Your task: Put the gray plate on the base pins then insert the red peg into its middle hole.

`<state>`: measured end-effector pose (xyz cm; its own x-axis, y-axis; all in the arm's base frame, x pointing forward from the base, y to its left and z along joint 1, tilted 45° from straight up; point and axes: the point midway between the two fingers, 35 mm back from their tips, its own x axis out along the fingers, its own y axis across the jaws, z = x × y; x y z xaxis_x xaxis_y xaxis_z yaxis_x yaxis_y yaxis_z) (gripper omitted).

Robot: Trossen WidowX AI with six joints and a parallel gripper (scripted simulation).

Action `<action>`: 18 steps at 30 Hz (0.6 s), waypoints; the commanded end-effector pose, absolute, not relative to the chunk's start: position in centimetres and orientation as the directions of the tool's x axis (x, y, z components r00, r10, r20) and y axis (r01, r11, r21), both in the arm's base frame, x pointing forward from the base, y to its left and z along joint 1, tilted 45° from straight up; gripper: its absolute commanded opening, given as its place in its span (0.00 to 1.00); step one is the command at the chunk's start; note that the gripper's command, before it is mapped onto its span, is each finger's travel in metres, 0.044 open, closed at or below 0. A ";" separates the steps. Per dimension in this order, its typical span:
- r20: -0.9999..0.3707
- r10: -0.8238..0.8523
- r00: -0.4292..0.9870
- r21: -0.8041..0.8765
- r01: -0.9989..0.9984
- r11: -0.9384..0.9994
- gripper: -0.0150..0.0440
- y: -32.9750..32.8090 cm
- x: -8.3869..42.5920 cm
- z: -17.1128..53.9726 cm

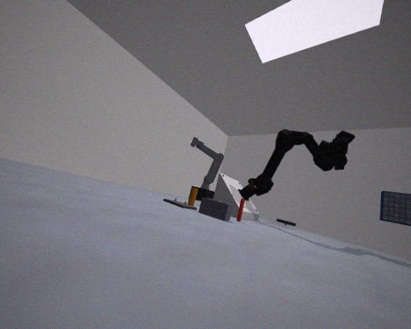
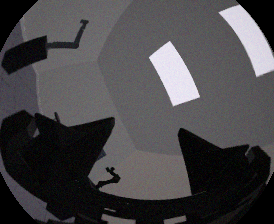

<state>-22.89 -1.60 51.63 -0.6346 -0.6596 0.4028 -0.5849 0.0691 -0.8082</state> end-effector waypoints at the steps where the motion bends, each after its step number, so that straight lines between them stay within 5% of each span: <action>1: 0.403 -0.660 -0.635 -0.808 -0.585 0.069 0.98 -1.6 -22.9 51.6; 6: 0.395 -0.587 -0.706 -0.860 -0.509 0.033 1.00 1.1 -24.1 51.3; 18: 0.323 -0.059 -0.944 -0.900 -0.288 -0.327 1.00 18.0 -24.3 48.8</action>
<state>-25.25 14.16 49.29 -0.9214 -0.1877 0.3404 -0.2942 -0.2355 -0.9263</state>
